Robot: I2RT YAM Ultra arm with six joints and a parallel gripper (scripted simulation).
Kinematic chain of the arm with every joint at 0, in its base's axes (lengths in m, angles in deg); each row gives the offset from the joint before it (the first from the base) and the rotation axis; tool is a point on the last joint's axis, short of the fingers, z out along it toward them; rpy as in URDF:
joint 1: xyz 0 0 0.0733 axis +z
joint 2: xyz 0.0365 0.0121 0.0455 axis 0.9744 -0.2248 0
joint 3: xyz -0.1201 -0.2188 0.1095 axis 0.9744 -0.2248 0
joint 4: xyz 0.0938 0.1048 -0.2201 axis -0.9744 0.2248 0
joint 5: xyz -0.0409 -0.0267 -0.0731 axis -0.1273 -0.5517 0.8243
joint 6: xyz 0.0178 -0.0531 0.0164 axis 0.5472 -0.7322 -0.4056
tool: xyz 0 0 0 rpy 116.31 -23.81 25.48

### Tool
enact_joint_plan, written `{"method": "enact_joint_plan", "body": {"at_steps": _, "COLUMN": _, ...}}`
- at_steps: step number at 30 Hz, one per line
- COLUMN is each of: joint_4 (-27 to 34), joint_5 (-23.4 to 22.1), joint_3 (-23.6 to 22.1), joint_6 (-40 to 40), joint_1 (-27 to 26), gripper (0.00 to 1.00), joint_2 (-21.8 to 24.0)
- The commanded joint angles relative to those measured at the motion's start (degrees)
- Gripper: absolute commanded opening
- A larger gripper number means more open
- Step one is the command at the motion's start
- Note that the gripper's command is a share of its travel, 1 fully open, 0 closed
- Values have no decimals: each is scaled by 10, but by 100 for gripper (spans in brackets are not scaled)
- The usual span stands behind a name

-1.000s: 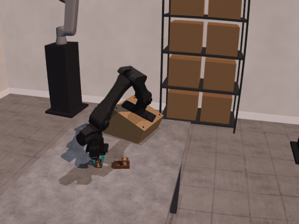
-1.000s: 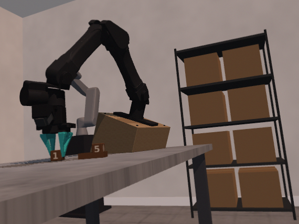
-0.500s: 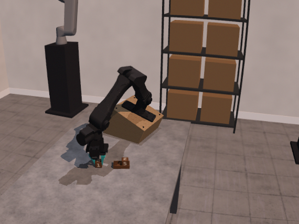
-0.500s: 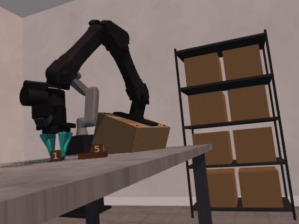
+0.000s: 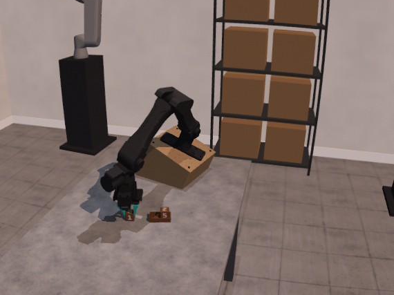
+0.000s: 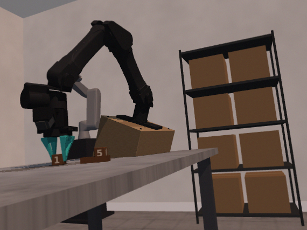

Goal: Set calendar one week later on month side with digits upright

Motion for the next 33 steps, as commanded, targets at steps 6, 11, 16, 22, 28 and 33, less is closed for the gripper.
{"method": "enact_joint_plan", "body": {"at_steps": 6, "joint_4": -5, "joint_5": -2, "joint_3": 2, "joint_6": 0, "joint_1": -2, "gripper": 27, "joint_2": 4}}
{"method": "enact_joint_plan", "body": {"at_steps": 11, "joint_4": -5, "joint_5": -2, "joint_3": 2, "joint_6": 0, "joint_1": -2, "gripper": 27, "joint_2": 4}}
{"method": "enact_joint_plan", "body": {"at_steps": 16, "joint_4": -5, "joint_5": -2, "joint_3": 2, "joint_6": 0, "joint_1": -2, "gripper": 27, "joint_2": 4}}
{"method": "enact_joint_plan", "body": {"at_steps": 22, "joint_4": -5, "joint_5": -2, "joint_3": 2, "joint_6": 0, "joint_1": -2, "gripper": 27, "joint_2": 4}}
{"method": "enact_joint_plan", "body": {"at_steps": 28, "joint_4": -5, "joint_5": -2, "joint_3": 2, "joint_6": 0, "joint_1": -2, "gripper": 31, "joint_2": 4}}
{"method": "enact_joint_plan", "body": {"at_steps": 33, "joint_4": -5, "joint_5": -2, "joint_3": 2, "joint_6": 0, "joint_1": -2, "gripper": 39, "joint_2": 4}}
